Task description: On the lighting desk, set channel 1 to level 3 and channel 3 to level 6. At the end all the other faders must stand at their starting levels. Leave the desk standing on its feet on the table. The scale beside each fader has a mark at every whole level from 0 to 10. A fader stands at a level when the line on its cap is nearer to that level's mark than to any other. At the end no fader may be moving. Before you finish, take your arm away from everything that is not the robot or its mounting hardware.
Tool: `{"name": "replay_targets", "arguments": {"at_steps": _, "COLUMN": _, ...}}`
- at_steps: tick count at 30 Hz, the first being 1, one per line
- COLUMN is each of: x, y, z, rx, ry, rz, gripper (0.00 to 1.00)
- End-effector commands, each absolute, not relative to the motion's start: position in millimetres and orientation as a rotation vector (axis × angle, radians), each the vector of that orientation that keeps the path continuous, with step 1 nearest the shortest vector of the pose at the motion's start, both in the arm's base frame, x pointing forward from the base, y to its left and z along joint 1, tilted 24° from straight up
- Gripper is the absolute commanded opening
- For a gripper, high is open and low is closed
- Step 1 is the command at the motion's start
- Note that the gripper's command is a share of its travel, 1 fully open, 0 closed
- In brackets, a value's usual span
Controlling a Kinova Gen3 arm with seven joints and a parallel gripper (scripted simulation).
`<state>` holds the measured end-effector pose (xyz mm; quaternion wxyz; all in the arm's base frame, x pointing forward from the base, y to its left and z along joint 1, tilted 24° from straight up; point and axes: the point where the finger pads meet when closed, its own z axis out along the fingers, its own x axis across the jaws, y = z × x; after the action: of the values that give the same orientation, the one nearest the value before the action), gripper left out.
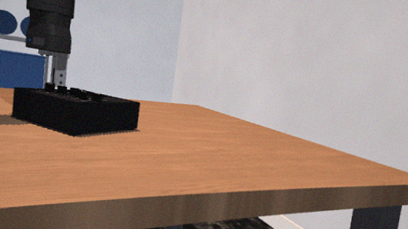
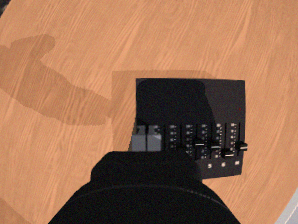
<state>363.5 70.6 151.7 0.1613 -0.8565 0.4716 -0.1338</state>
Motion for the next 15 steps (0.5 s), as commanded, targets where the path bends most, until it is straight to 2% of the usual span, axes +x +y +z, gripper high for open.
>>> {"name": "replay_targets", "arguments": {"at_steps": 1, "x": 362.5, "y": 68.4, "z": 151.7, "rx": -2.44, "ry": 1.348, "rz": -0.386, "gripper": 0.0}}
{"name": "replay_targets", "arguments": {"at_steps": 15, "x": 359.5, "y": 66.5, "z": 150.1, "rx": -2.44, "ry": 1.348, "rz": -0.386, "gripper": 0.0}}
